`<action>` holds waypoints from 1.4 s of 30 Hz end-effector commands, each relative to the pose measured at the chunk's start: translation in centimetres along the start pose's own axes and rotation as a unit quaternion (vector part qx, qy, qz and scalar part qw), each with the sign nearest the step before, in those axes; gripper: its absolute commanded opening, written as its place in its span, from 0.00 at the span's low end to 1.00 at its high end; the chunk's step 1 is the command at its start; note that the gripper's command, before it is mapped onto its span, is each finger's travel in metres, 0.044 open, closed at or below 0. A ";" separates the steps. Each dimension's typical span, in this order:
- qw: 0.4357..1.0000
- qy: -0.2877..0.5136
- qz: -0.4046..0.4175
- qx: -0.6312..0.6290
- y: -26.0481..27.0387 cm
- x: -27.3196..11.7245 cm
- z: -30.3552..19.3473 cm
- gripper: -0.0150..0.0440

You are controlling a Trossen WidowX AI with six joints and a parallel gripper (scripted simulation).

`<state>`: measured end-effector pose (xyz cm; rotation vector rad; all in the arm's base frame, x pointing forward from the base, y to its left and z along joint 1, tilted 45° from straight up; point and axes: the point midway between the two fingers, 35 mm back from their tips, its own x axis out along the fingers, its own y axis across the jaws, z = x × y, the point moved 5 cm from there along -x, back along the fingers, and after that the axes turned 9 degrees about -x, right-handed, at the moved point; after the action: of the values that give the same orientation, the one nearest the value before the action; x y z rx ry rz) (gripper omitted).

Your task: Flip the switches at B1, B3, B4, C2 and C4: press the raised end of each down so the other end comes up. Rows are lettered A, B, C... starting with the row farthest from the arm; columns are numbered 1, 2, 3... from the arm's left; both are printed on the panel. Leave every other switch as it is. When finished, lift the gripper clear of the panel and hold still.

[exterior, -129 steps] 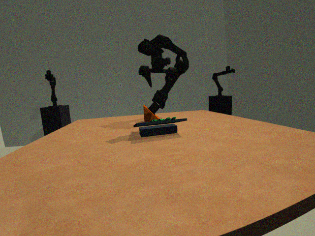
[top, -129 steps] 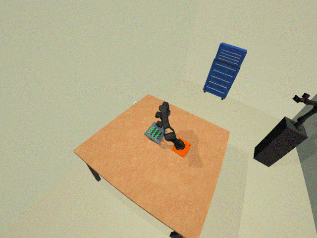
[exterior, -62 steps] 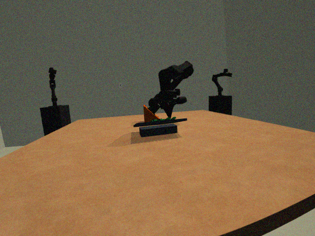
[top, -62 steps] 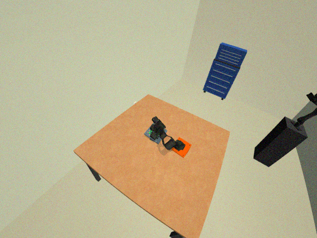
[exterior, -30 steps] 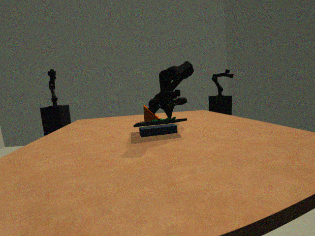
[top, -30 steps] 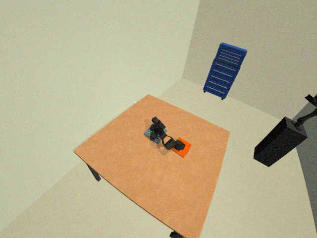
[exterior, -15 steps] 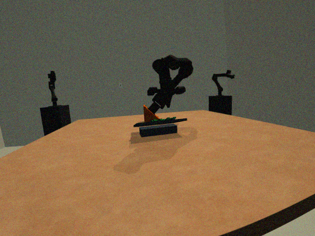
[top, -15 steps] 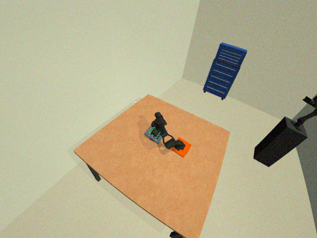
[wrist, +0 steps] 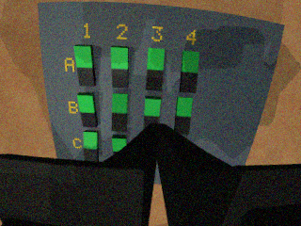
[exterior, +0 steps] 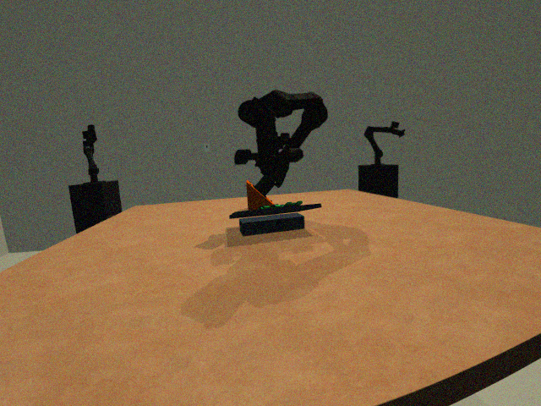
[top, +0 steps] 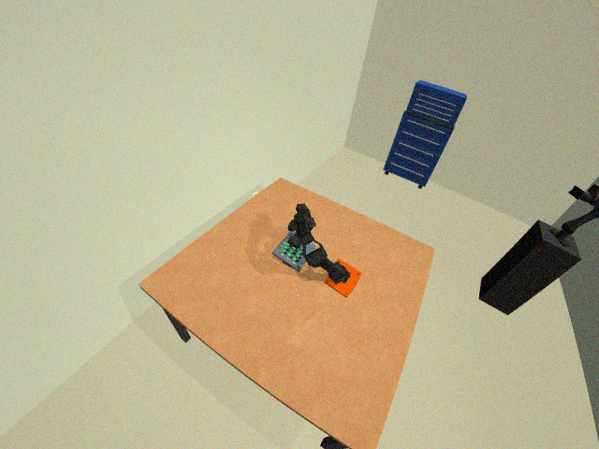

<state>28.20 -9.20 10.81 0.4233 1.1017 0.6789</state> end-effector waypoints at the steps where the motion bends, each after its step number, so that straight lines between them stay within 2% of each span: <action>1: 1.000 0.014 0.006 0.002 0.1 2.5 0.0 0.25; 21: 1.000 0.013 0.007 0.002 0.1 4.9 0.0 0.25; 42: 1.000 0.013 0.007 0.002 0.1 4.9 0.0 0.25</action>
<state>29.58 -5.79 7.60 0.4187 1.1270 0.6968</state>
